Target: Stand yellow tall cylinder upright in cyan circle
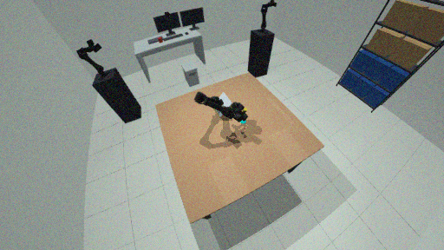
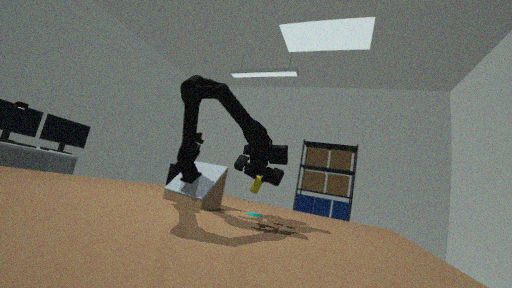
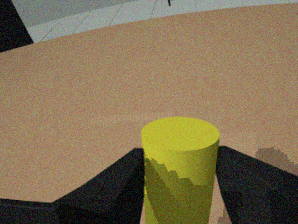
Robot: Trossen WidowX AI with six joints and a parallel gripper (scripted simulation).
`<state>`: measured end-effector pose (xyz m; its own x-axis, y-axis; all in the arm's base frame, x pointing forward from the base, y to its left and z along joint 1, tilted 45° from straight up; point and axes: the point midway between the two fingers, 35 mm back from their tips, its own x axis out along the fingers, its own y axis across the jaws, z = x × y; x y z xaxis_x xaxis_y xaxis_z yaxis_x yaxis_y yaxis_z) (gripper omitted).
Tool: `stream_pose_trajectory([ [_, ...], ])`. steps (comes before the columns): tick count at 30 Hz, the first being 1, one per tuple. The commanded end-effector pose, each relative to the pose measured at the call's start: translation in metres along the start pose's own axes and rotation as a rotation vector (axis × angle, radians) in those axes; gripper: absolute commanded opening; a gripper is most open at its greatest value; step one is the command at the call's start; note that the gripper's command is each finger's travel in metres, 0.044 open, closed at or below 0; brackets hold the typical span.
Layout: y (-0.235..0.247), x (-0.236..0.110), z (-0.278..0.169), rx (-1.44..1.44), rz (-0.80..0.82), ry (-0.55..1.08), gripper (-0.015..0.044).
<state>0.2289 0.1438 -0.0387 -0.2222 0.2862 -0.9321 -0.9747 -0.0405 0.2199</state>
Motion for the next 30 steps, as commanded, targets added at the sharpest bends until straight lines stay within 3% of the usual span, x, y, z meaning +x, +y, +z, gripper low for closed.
stream_pose_trajectory([
  [1,0.001,-0.001,0.0,-0.011,-0.006,-0.038,0.0105],
  [30,-0.001,-0.015,0.001,-0.085,-0.09,-0.242,0.0105],
])
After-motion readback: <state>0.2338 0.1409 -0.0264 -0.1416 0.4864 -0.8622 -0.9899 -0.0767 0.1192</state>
